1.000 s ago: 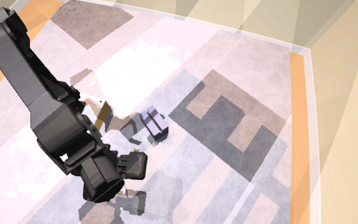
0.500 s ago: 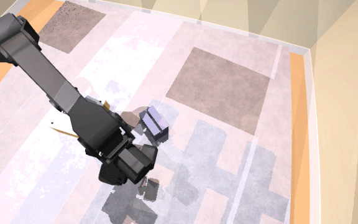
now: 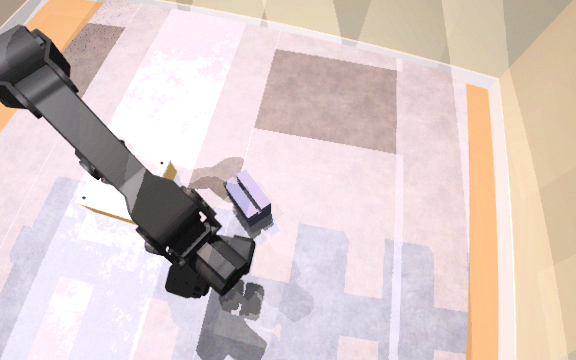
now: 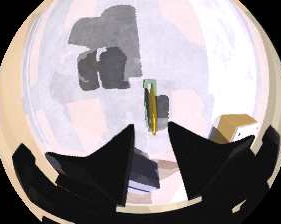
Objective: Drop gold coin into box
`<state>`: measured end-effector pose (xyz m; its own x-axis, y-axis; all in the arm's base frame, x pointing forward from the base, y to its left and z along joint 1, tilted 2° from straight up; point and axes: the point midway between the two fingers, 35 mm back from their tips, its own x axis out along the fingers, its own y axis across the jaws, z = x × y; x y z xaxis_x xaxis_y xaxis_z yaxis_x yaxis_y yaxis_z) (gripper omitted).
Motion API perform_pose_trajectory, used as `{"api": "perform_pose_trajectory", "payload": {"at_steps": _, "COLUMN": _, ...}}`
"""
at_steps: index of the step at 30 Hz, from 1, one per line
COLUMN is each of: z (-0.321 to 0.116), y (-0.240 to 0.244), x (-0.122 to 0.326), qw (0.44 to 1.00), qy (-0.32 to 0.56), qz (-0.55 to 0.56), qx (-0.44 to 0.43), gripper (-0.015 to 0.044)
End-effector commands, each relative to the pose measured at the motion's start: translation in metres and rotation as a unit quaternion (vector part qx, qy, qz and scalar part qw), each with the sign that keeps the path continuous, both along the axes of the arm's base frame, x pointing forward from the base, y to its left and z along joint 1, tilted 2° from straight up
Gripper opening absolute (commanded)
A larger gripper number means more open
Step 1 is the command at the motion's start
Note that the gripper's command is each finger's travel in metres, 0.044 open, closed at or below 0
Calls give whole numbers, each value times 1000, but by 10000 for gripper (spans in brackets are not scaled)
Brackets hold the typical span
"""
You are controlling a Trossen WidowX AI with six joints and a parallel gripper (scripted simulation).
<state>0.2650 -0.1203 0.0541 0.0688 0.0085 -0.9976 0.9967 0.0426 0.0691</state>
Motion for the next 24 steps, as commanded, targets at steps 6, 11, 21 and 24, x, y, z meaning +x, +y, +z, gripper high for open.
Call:
{"api": "perform_pose_trajectory", "payload": {"at_steps": 6, "z": -17, "y": 1, "x": -1, "qw": 1000, "qy": 6, "qz": -2, "qx": 1, "gripper": 161}}
{"api": "perform_pose_trajectory", "payload": {"at_steps": 11, "z": -25, "y": 1, "x": -1, "qw": 1000, "qy": 6, "qz": -2, "qx": 1, "gripper": 161}}
{"api": "perform_pose_trajectory", "payload": {"at_steps": 21, "z": -41, "y": 1, "x": 0, "qw": 1000, "qy": 6, "qz": -2, "qx": 1, "gripper": 161}}
{"api": "perform_pose_trajectory", "payload": {"at_steps": 24, "z": -46, "y": 1, "x": 0, "qw": 1000, "qy": 6, "qz": -2, "qx": 1, "gripper": 161}}
